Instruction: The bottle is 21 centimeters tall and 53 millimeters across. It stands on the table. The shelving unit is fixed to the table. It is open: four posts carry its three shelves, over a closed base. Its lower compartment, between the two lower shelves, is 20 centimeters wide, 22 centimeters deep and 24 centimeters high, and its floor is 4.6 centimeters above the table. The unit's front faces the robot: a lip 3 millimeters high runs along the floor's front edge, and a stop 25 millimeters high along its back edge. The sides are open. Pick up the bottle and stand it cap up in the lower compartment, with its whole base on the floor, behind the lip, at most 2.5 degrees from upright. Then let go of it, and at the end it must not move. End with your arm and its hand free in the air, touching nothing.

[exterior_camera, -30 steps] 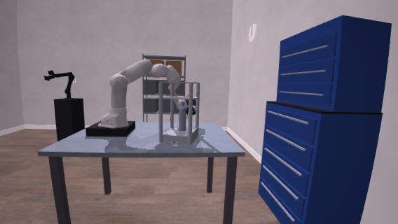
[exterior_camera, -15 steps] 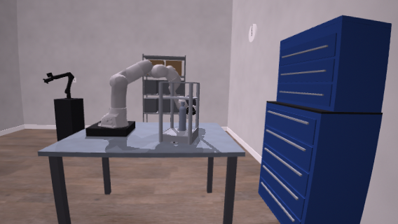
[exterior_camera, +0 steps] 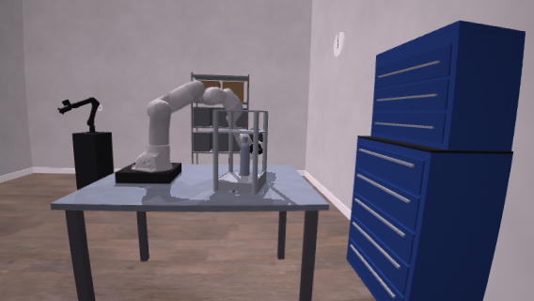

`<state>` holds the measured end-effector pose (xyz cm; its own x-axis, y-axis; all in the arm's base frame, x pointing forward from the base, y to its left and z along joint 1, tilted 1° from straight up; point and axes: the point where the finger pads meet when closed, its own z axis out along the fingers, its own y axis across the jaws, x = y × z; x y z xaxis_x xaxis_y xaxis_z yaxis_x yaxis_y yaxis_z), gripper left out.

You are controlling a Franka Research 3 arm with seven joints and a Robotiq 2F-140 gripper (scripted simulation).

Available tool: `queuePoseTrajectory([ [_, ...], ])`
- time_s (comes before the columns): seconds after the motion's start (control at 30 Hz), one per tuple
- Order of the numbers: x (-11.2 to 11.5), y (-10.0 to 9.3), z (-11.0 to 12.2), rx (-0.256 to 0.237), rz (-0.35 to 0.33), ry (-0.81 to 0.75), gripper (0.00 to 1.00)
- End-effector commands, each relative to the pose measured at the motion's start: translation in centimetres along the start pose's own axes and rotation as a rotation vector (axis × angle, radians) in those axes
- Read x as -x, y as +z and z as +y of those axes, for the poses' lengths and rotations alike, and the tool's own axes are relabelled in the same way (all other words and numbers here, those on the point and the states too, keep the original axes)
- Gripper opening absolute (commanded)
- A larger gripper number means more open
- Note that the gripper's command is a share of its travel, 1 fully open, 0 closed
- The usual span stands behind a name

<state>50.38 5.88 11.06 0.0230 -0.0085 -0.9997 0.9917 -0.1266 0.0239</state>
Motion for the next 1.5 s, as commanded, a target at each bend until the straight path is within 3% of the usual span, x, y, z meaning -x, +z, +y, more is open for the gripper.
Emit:
queuePoseTrajectory([
  [0.0, 0.0, -0.2, -0.1, 0.000, 0.000, -0.008, 0.44],
  [0.47, 0.0, -0.3, -0.1, 0.000, 0.000, -0.008, 0.44],
  [0.83, 0.0, -1.5, -0.1, 0.000, 0.000, -0.008, 0.44],
  [1.47, 0.0, -6.5, -0.1, 0.000, 0.000, -0.008, 0.44],
])
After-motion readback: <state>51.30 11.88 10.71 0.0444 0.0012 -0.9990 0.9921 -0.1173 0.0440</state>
